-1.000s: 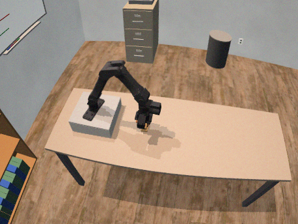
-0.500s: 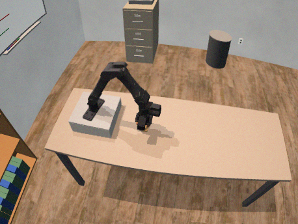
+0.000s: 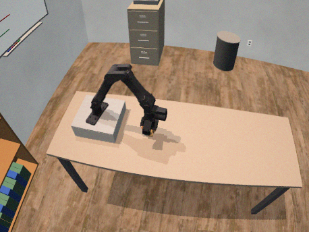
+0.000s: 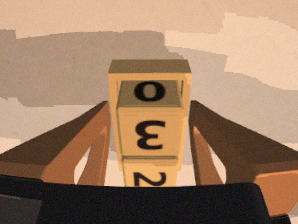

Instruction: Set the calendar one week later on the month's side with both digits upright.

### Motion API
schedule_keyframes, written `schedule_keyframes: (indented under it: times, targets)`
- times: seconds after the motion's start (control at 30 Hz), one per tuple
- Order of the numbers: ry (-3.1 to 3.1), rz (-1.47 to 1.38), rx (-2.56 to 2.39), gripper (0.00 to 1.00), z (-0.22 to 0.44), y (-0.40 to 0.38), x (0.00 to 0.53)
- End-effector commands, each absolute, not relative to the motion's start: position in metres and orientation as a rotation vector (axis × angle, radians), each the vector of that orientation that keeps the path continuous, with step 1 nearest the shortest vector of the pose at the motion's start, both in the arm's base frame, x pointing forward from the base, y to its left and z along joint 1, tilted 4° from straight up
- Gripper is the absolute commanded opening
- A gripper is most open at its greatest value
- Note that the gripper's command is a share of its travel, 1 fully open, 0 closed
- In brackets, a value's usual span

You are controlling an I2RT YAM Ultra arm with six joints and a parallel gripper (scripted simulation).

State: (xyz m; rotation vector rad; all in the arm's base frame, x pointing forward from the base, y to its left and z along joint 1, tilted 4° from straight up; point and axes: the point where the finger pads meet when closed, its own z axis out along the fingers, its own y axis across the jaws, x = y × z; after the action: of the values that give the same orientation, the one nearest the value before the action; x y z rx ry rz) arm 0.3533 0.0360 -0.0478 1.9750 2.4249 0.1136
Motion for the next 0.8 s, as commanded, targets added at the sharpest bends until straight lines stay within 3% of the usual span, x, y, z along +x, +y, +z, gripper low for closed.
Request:
schedule_keyframes:
  times: [0.0, 0.7, 0.73, 0.77]
  targets:
    - [2.418, 0.121, 1.970, 0.45, -0.0450, 0.0358, 0.3555]
    - [2.418, 0.121, 1.970, 0.45, -0.0450, 0.0358, 0.3555]
    - [2.418, 0.121, 1.970, 0.26, -0.0450, 0.0358, 0.3555]
    - [2.418, 0.121, 1.970, 0.26, -0.0450, 0.0358, 0.3555]
